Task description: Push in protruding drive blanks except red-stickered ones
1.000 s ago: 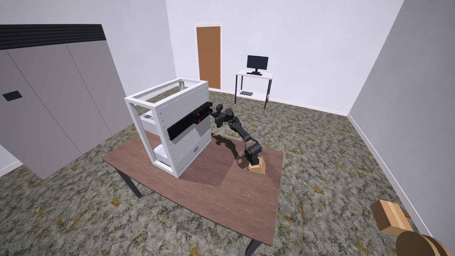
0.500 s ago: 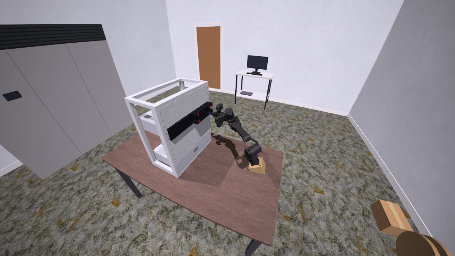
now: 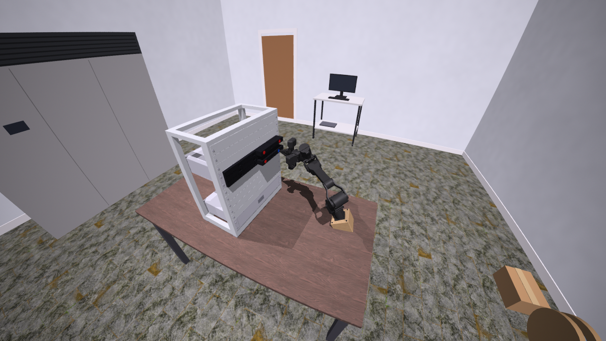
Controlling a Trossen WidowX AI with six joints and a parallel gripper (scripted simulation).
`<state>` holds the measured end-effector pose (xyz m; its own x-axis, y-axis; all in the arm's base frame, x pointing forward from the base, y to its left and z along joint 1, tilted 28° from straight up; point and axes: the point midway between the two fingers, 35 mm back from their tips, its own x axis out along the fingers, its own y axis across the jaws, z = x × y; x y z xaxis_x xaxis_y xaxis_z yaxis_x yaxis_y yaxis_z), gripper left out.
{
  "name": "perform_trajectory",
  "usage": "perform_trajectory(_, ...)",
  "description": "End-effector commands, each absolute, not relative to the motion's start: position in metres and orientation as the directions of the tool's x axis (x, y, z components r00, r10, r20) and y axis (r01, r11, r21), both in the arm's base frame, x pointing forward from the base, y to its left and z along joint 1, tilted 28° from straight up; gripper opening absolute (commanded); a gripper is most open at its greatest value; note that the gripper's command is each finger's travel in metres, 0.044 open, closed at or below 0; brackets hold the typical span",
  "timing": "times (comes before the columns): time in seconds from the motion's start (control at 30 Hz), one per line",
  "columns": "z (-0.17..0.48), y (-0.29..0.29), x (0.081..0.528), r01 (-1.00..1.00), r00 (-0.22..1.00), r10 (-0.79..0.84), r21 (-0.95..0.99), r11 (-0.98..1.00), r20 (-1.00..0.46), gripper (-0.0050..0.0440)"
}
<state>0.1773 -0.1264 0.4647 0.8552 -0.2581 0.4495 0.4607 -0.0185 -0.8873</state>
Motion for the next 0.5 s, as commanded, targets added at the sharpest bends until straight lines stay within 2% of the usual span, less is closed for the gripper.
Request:
perform_trajectory(0.0, 0.4734, -0.1233, 0.1792, 0.469, 0.851, -0.252, -0.882, -0.034, 0.462, 0.0)
perform_trajectory(0.47, 0.4758, -0.124, 0.1834, 0.469, 0.851, -0.252, -0.883, -0.034, 0.462, 0.0)
